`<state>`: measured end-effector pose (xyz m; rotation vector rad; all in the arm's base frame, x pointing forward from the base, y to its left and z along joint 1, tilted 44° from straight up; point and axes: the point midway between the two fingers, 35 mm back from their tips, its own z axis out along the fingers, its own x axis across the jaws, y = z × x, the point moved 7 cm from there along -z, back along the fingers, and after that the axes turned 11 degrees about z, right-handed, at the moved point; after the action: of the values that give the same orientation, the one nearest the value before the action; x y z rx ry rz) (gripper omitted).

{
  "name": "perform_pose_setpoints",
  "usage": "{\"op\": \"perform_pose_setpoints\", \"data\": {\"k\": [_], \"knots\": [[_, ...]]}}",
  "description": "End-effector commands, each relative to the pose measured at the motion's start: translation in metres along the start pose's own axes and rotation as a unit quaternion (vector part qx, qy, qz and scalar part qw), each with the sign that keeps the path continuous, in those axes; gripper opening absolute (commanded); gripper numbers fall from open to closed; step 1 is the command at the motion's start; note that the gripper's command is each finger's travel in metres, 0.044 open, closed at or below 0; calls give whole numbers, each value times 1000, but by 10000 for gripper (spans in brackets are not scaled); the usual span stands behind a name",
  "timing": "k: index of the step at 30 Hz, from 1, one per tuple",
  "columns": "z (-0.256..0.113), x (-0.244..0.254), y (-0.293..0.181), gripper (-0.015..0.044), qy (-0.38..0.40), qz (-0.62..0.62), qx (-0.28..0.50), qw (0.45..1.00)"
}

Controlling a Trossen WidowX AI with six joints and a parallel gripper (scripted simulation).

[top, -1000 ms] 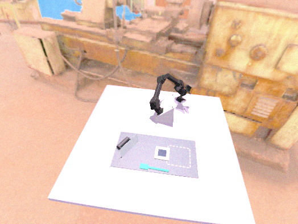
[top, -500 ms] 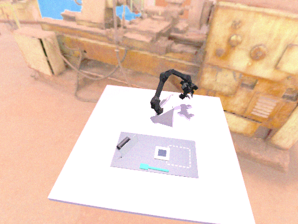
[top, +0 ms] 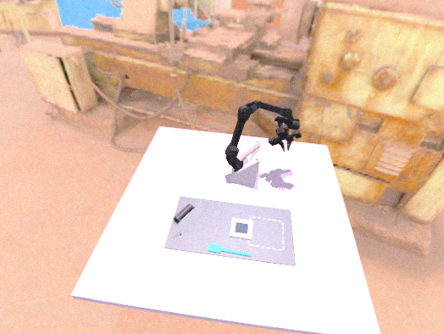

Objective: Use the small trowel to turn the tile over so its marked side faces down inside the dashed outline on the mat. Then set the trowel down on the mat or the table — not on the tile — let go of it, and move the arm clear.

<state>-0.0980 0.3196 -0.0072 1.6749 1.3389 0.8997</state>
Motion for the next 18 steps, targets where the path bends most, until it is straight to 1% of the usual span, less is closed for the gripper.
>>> {"op": "perform_pose_setpoints", "data": {"k": [1,4,8,11,14,18], "knots": [[36,26,38,100,-63,-15,25,998],[63,40,68,100,-102,-25,45,993],[93,46,101,100,-136,-40,61,988],[127,49,135,100,-174,-46,88,980],[161,45,172,100,-208,-50,115,970],[206,28,220,100,-247,-51,152,956]]}}
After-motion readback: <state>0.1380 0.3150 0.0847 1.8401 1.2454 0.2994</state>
